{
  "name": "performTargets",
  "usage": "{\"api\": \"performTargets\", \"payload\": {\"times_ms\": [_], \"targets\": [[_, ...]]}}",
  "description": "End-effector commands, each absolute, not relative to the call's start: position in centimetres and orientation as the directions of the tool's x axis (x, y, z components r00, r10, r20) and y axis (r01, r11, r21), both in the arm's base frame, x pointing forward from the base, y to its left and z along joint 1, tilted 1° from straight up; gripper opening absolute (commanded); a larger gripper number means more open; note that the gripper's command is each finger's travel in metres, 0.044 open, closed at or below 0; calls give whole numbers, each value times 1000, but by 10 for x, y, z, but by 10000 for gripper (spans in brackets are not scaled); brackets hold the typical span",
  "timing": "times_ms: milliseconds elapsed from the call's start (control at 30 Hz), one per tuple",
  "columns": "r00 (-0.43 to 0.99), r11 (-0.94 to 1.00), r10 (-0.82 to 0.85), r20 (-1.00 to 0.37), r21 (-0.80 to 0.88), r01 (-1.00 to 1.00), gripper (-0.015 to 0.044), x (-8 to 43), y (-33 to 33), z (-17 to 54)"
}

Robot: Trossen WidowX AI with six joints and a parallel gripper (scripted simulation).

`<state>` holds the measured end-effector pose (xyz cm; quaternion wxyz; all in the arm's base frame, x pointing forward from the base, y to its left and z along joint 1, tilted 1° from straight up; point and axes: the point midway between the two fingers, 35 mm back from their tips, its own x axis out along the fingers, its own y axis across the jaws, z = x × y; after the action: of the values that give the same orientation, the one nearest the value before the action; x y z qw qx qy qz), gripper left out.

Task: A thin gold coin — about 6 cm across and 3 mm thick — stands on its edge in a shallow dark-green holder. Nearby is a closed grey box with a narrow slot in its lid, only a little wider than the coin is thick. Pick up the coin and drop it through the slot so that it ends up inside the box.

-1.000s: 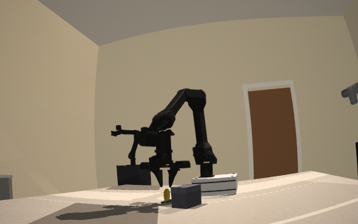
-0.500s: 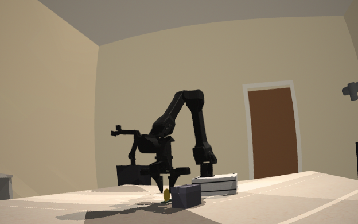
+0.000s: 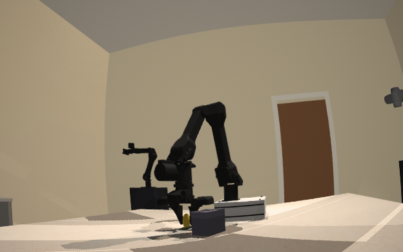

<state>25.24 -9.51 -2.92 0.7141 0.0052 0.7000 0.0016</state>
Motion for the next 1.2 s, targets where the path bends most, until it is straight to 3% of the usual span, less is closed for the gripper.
{"api": "performTargets", "payload": {"times_ms": [0,200,1167], "targets": [[13,1000,9,-1000,9,2,161,250,-95,-34],[13,1000,9,-1000,9,2,3,250,-95,-34],[14,1000,8,-1000,8,2,0,254,-97,14]]}}
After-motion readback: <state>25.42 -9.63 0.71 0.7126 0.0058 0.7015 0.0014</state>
